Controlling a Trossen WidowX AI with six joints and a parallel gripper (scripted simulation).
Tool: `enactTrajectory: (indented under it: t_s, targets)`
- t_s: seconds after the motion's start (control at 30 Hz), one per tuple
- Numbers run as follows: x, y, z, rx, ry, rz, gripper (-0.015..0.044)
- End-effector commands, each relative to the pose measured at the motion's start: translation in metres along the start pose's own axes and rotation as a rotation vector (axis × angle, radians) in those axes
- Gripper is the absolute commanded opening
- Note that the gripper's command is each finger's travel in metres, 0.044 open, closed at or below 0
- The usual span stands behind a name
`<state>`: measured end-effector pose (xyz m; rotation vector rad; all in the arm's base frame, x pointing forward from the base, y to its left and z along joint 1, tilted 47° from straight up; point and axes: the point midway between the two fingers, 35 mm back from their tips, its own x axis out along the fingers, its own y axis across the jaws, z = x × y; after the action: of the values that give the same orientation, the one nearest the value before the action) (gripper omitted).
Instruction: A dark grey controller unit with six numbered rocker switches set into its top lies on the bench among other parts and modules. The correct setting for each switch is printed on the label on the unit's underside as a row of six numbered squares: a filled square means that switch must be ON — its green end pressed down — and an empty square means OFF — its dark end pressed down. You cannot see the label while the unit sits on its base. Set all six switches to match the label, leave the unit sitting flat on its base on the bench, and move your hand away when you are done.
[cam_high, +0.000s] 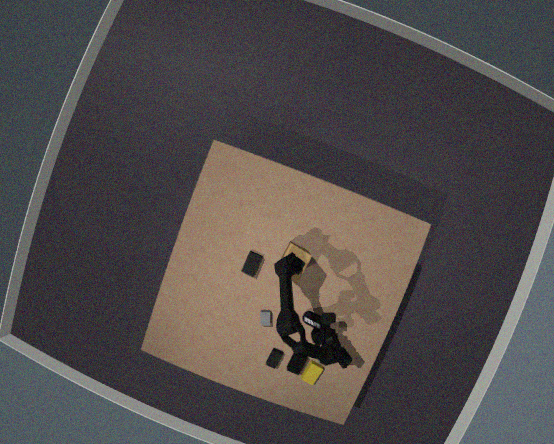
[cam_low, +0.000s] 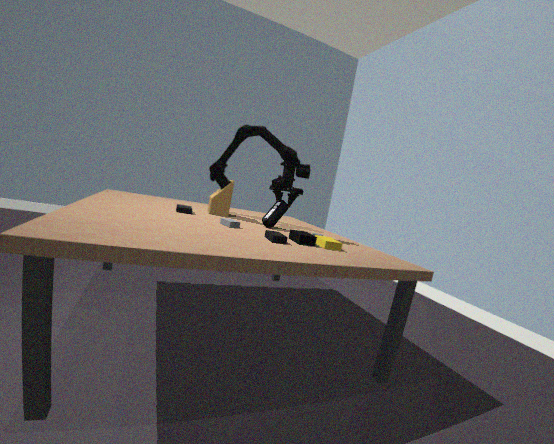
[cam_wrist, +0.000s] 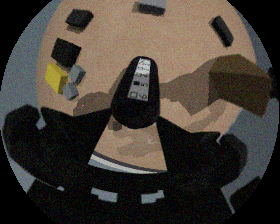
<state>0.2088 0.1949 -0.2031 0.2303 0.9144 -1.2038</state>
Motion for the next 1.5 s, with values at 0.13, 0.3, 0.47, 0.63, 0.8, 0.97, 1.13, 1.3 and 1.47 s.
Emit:
enactTrajectory:
  t_s: [0.13,0.3,0.47,0.63,0.8,0.97,1.13,1.3,1.47]
  targets:
    - [0.011,-0.002,-0.004,0.002,-0.008,-0.016,0.0338]
    - [0.013,-0.002,-0.007,0.002,-0.007,-0.016,0.0338]
    - [0.016,-0.002,-0.01,0.002,-0.007,-0.016,0.0338]
    - [0.018,-0.002,-0.013,0.003,-0.007,-0.016,0.0338]
    - [0.021,-0.002,-0.016,0.003,-0.007,-0.016,0.0338]
    - [0.024,-0.002,-0.018,0.003,-0.007,-0.016,0.0338]
    - [0.027,-0.002,-0.021,0.003,-0.007,-0.016,0.0338]
    - [0.03,-0.002,-0.024,0.003,-0.006,-0.016,0.0338]
    - [0.033,-0.002,-0.026,0.003,-0.006,-0.016,0.0338]
